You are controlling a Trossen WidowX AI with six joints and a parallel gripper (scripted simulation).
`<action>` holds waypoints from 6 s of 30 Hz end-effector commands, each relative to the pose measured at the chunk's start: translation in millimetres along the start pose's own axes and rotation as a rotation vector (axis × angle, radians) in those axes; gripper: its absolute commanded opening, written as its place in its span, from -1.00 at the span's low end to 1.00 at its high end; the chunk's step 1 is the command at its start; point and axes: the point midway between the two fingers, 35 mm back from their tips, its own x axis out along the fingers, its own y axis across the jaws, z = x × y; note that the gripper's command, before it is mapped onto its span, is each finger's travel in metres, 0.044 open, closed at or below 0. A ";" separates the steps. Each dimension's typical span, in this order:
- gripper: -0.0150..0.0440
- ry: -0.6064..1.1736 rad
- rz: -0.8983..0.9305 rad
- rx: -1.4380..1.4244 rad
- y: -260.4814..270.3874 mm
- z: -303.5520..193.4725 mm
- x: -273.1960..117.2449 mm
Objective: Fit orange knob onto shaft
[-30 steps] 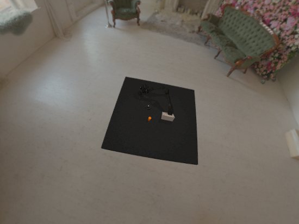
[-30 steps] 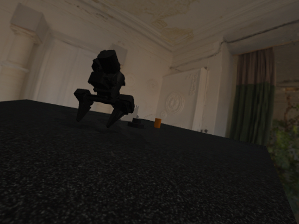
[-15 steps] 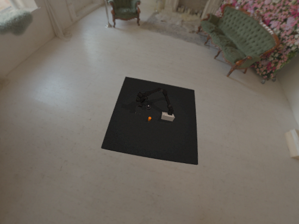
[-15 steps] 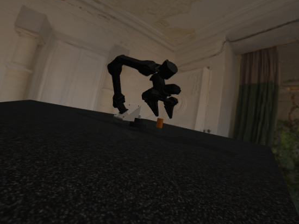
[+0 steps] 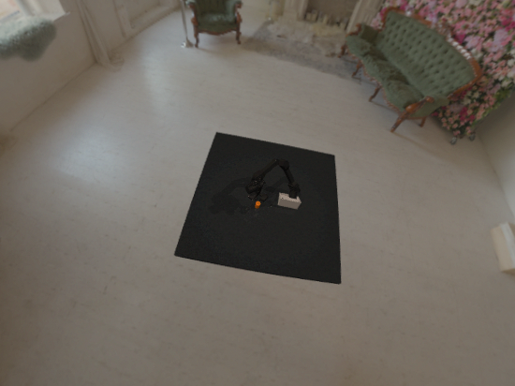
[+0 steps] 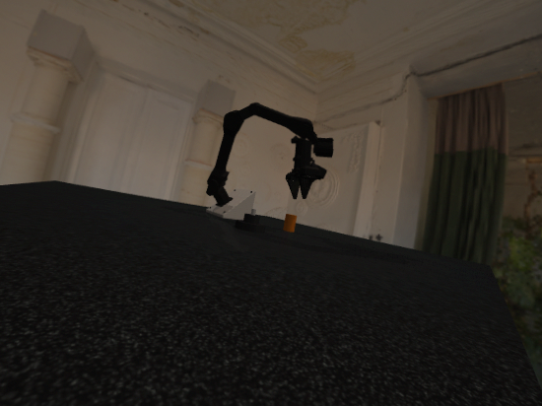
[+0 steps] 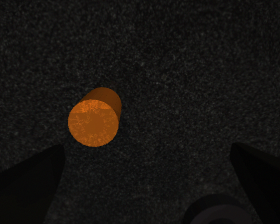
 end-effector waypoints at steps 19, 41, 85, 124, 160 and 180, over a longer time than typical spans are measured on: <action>1.00 0.084 0.023 -0.171 38.9 -5.5 42.0; 1.00 0.084 0.022 -0.171 38.6 -6.8 75.4; -0.40 0.084 0.021 -0.171 38.4 -7.5 95.6; -0.49 0.067 -0.240 -0.195 49.7 -5.2 -50.9; -0.49 -0.007 -0.926 -0.218 75.7 -22.9 -119.9; -0.49 -0.007 -0.981 -0.218 76.2 -24.2 -116.1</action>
